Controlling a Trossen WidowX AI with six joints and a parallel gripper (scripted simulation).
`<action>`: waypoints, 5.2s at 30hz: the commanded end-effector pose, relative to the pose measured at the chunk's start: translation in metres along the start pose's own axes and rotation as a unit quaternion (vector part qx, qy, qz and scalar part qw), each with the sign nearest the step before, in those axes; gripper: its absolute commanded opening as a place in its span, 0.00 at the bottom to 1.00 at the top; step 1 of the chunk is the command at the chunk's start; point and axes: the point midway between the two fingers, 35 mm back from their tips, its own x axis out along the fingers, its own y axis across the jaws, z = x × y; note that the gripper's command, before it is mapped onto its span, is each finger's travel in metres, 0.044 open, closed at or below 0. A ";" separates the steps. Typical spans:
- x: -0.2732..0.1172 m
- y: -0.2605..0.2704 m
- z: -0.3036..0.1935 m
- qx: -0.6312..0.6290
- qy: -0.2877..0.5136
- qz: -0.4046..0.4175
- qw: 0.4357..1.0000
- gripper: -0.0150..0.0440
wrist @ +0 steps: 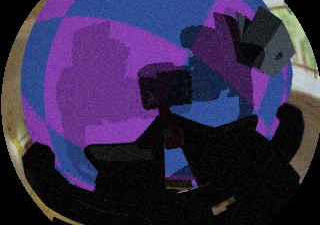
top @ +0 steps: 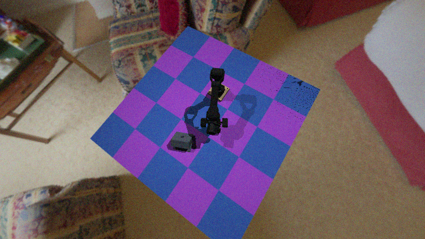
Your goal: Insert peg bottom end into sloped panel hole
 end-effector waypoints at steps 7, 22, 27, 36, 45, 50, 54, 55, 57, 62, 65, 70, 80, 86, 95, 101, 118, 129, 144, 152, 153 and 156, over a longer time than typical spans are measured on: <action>-0.001 0.000 0.000 0.000 -0.001 0.000 1.000 0.25; -0.013 0.000 0.002 0.000 -0.001 0.000 1.000 0.25; -0.033 -0.001 0.003 0.001 -0.001 0.001 1.000 0.25; -0.067 -0.001 0.002 0.002 0.000 0.002 1.000 0.25; -0.079 -0.003 0.000 0.009 -0.002 0.003 1.000 0.25; -0.079 -0.006 0.001 0.039 -0.007 0.007 0.999 0.25; -0.079 -0.009 0.002 0.066 -0.012 0.011 0.998 0.25; -0.078 -0.010 0.003 0.072 -0.013 0.012 0.997 0.25; -0.078 -0.011 0.003 0.085 -0.016 0.014 0.996 0.25; -0.078 -0.014 0.004 0.118 -0.022 0.019 0.993 0.25; -0.077 -0.016 0.005 0.138 -0.025 0.022 0.990 0.25; -0.077 -0.020 0.006 0.170 -0.031 0.027 0.985 0.25; -0.076 -0.027 0.008 0.235 -0.042 0.038 0.970 0.25; -0.076 -0.032 0.009 0.272 -0.048 0.045 0.960 0.25; -0.076 -0.038 0.011 0.328 -0.056 0.056 0.941 0.25; -0.076 -0.043 0.012 0.364 -0.062 0.064 0.927 0.25; -0.076 -0.056 0.014 0.463 -0.076 0.087 0.879 0.25; -0.076 -0.065 0.015 0.523 -0.083 0.103 0.842 0.25; -0.076 -0.077 0.015 0.599 -0.092 0.125 0.785 0.25; -0.077 -0.084 0.015 0.637 -0.095 0.138 0.752 0.25; -0.077 -0.085 0.015 0.642 -0.096 0.139 0.748 0.25; -0.077 -0.088 0.015 0.655 -0.097 0.144 0.735 0.25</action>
